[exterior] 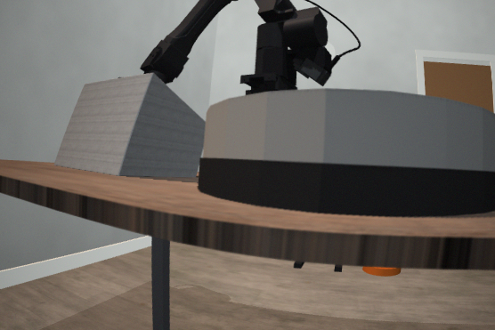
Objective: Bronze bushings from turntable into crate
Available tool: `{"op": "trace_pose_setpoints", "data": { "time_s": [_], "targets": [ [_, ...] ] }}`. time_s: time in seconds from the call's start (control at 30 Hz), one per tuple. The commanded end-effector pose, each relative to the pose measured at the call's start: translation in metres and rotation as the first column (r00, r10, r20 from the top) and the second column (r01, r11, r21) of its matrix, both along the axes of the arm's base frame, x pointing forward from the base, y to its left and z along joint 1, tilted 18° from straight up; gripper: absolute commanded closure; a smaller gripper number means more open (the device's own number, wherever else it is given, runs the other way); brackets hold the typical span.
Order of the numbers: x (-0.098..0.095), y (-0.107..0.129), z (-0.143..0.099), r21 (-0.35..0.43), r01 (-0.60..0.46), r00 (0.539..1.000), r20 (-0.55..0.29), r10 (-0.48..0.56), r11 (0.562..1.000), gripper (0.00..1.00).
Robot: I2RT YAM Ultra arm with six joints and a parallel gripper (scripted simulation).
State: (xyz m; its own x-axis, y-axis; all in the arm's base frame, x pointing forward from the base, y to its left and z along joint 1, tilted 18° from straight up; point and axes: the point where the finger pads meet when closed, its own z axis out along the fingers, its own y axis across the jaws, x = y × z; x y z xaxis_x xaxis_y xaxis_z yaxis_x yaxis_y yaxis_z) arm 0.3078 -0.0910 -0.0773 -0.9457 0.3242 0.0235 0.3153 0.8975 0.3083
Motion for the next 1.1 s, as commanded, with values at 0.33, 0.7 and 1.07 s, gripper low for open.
{"op": "trace_pose_setpoints", "data": {
  "time_s": [0.33, 0.7, 1.07],
  "targets": [
    [0.0069, 0.0005, 0.0005, 0.010, 0.001, 1.000, -0.006, -0.001, 1.000, 0.87],
    [0.0071, 0.0005, 0.0000, 0.009, 0.001, 1.000, -0.003, -0.001, 1.000, 0.87],
    [0.0071, 0.0005, 0.0000, 0.009, 0.001, 1.000, -0.003, -0.001, 1.000, 0.87]
  ]
}}
